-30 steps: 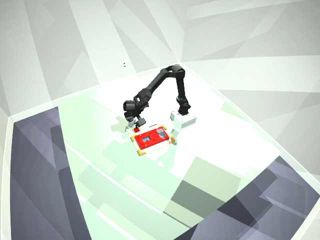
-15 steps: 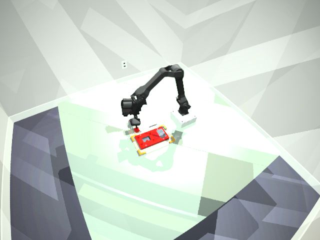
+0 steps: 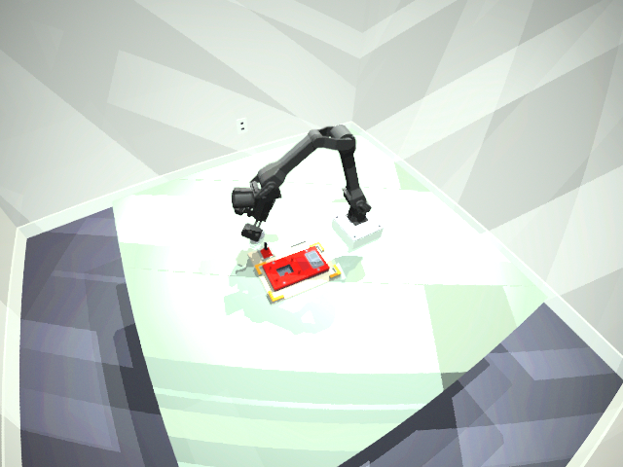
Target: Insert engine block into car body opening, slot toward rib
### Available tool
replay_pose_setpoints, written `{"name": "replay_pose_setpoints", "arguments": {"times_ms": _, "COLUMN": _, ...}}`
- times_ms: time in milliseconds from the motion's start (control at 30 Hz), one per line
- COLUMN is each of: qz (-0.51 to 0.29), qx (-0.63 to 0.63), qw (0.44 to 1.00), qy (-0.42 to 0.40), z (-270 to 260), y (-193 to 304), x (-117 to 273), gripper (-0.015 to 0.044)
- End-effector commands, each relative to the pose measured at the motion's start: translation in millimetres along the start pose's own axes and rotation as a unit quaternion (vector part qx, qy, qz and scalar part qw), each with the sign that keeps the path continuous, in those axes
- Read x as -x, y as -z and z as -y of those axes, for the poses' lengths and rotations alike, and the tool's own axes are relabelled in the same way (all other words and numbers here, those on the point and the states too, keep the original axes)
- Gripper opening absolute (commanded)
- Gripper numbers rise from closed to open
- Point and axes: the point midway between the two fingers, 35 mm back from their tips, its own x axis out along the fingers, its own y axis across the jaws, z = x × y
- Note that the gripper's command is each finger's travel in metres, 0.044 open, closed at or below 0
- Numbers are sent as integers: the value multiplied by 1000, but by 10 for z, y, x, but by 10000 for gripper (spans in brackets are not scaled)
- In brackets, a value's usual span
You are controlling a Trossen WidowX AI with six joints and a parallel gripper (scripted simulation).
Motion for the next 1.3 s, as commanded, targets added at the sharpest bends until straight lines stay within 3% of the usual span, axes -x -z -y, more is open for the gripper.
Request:
{"name": "replay_pose_setpoints", "arguments": {"times_ms": 0, "qz": -15, "qx": -78, "qw": 997, "qy": -4, "z": 0, "y": -25, "x": 11, "gripper": 440}}
{"name": "replay_pose_setpoints", "arguments": {"times_ms": 633, "qz": -74, "qx": -385, "qw": 920, "qy": 4, "z": 45, "y": -58, "x": 114, "gripper": 440}}
{"name": "replay_pose_setpoints", "arguments": {"times_ms": 1267, "qz": -125, "qx": -653, "qw": 746, "qy": 45, "z": 98, "y": -84, "x": 247, "gripper": 440}}
